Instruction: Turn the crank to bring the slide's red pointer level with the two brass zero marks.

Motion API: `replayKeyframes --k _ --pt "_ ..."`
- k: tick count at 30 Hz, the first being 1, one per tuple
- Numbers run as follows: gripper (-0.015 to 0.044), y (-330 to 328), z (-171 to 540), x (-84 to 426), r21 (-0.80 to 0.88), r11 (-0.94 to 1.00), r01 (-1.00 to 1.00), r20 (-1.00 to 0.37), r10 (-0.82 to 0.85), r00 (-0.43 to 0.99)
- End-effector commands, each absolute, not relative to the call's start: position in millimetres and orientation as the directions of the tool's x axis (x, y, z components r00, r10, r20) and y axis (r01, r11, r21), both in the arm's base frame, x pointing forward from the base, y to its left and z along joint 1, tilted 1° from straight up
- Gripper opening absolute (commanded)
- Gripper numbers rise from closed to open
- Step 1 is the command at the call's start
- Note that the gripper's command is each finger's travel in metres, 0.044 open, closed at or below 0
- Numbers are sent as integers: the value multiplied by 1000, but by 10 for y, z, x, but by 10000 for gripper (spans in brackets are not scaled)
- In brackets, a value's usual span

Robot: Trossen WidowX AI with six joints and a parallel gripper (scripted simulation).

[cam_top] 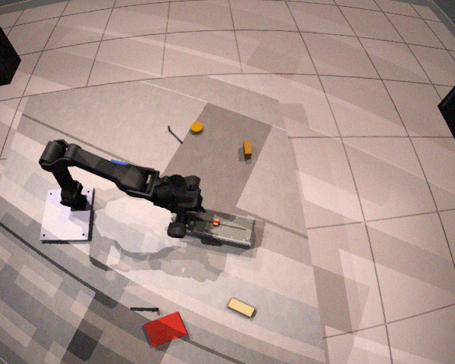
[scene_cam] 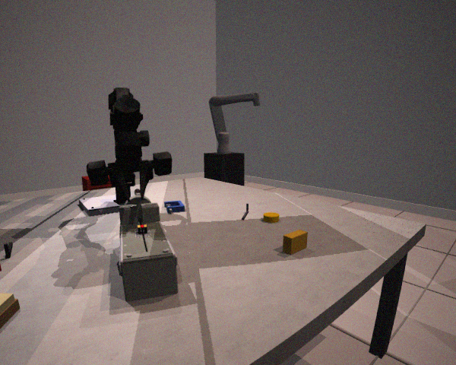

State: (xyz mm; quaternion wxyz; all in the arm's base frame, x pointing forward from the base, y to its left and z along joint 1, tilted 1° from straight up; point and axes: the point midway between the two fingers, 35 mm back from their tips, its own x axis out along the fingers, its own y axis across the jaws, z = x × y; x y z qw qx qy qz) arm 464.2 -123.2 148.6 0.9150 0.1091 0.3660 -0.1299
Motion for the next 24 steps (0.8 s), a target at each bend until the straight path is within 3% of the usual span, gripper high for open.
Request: replayKeyframes --k 1,9,11,24 --pt "210 -1234 1486 4642 104 942 318 -698 -159 698" --pt "420 -1234 1486 4642 104 942 318 -698 -159 698" --pt "440 -1234 1486 4642 104 942 318 -698 -159 698" --pt "99 -1234 1486 4642 104 942 318 -698 -159 698"
